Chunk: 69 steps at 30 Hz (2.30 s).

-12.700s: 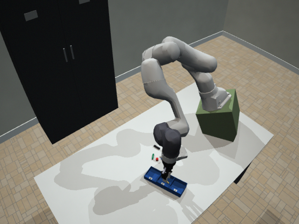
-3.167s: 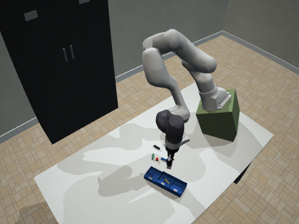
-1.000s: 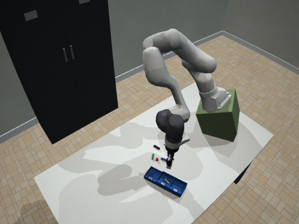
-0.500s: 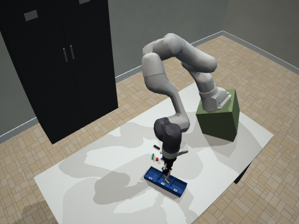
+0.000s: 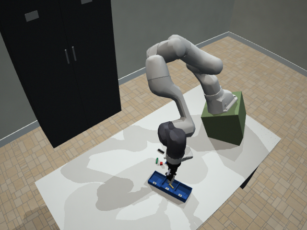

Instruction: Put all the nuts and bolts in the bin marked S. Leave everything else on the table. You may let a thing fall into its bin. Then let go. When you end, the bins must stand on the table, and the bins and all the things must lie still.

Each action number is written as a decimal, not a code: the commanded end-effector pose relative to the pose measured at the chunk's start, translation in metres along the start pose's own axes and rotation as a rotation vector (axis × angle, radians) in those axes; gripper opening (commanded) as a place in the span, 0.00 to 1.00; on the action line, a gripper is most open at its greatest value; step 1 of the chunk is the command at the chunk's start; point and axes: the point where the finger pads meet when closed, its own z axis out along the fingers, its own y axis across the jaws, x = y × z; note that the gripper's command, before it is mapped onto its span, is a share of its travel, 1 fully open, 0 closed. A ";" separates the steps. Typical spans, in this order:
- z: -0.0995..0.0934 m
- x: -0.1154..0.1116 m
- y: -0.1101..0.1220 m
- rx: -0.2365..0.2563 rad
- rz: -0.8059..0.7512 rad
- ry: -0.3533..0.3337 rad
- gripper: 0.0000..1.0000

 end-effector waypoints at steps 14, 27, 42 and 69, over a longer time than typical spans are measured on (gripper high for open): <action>0.010 -0.001 -0.003 0.005 0.010 -0.001 0.07; 0.032 -0.001 -0.003 0.005 0.010 -0.001 0.07; 0.035 0.001 0.001 0.005 0.010 -0.001 0.07; 0.030 0.001 0.001 0.005 0.010 -0.001 0.19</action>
